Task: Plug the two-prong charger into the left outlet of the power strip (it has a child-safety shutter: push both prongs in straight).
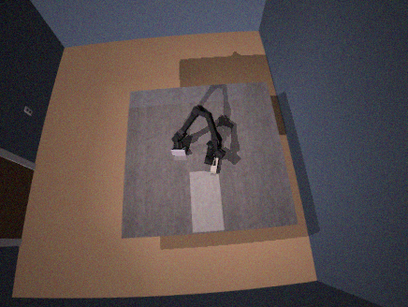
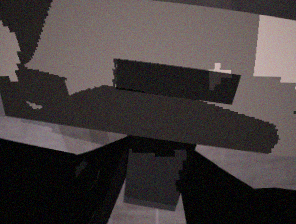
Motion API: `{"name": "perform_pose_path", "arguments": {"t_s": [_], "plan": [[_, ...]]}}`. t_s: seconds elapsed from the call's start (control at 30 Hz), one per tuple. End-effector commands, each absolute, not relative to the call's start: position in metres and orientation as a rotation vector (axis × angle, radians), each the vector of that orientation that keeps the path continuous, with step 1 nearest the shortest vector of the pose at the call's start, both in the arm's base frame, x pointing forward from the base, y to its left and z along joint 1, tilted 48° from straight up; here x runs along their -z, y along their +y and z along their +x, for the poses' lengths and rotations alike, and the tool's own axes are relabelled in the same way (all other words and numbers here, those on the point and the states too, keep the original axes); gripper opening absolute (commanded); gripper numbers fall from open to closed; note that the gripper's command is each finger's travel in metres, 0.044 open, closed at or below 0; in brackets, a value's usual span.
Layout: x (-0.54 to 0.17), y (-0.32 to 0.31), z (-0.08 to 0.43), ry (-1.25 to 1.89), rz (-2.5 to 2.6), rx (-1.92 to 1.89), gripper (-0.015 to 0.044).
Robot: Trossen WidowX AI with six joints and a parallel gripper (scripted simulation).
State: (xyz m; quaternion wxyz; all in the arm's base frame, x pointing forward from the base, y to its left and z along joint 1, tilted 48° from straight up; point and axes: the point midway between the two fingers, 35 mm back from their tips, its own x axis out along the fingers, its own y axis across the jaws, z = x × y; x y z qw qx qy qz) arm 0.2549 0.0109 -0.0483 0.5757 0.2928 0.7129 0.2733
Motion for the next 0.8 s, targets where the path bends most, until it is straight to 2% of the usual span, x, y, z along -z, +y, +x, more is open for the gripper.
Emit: {"name": "perform_pose_path", "arguments": {"t_s": [0.0, 0.77], "plan": [[0.0496, 0.0123, 0.2678, 1.633, 0.67, -0.649, 0.0], [0.049, 0.012, 0.2659, 1.633, 0.67, -0.649, 0.0]]}}
